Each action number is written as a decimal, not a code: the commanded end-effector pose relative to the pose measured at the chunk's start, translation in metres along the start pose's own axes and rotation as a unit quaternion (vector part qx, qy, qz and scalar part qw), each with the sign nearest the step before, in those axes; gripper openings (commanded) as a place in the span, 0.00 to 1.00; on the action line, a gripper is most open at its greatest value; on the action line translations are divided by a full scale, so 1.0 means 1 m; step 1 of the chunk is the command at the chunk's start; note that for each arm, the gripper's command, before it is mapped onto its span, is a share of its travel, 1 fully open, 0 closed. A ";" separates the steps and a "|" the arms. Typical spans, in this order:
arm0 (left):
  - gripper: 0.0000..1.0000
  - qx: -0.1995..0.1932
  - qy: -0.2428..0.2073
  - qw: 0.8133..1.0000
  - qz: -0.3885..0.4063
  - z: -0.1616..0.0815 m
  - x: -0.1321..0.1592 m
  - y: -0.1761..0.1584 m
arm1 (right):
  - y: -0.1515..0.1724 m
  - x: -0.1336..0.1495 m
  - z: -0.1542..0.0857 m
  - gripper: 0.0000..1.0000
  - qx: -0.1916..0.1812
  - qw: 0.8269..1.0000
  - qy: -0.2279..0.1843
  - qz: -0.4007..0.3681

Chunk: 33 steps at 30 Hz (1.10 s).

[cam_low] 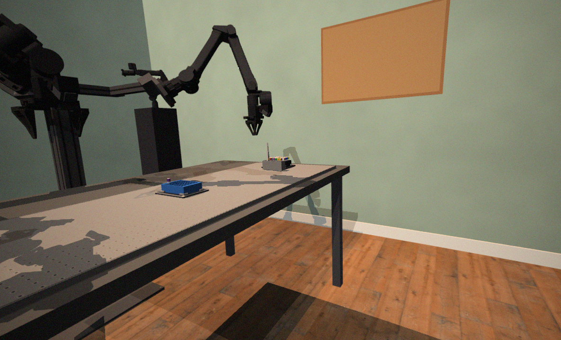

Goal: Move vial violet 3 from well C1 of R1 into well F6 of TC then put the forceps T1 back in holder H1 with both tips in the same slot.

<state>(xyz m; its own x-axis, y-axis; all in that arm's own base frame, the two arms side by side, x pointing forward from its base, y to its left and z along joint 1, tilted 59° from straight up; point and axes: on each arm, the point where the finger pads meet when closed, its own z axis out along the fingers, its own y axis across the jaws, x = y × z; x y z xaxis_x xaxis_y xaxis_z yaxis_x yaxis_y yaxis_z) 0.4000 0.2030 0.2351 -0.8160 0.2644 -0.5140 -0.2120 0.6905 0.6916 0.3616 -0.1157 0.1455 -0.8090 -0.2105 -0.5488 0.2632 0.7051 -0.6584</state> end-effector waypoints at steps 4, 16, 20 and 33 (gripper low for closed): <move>0.24 -0.003 0.010 1.000 0.011 0.009 -0.004 0.021 | -0.006 -0.013 -0.004 1.00 0.004 1.000 -0.014 0.019; 0.24 -0.003 0.009 1.000 0.011 0.021 -0.017 0.067 | -0.006 -0.013 -0.004 1.00 0.004 1.000 -0.014 0.019; 0.24 -0.003 0.009 1.000 0.011 0.022 -0.019 0.074 | -0.006 -0.013 -0.004 1.00 0.004 1.000 -0.014 0.019; 0.24 0.006 0.009 1.000 0.019 0.028 -0.019 0.078 | -0.006 -0.013 -0.004 1.00 0.004 1.000 -0.014 0.019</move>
<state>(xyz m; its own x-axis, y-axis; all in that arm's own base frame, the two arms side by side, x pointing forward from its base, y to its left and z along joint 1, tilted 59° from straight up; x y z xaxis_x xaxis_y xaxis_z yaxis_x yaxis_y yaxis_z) 0.4084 0.2743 0.2980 -0.8205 0.2676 -0.5052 -0.2097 0.6812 0.7014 0.3616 -0.1157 0.1455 -0.8090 -0.2105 -0.5488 0.2632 0.7051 -0.6584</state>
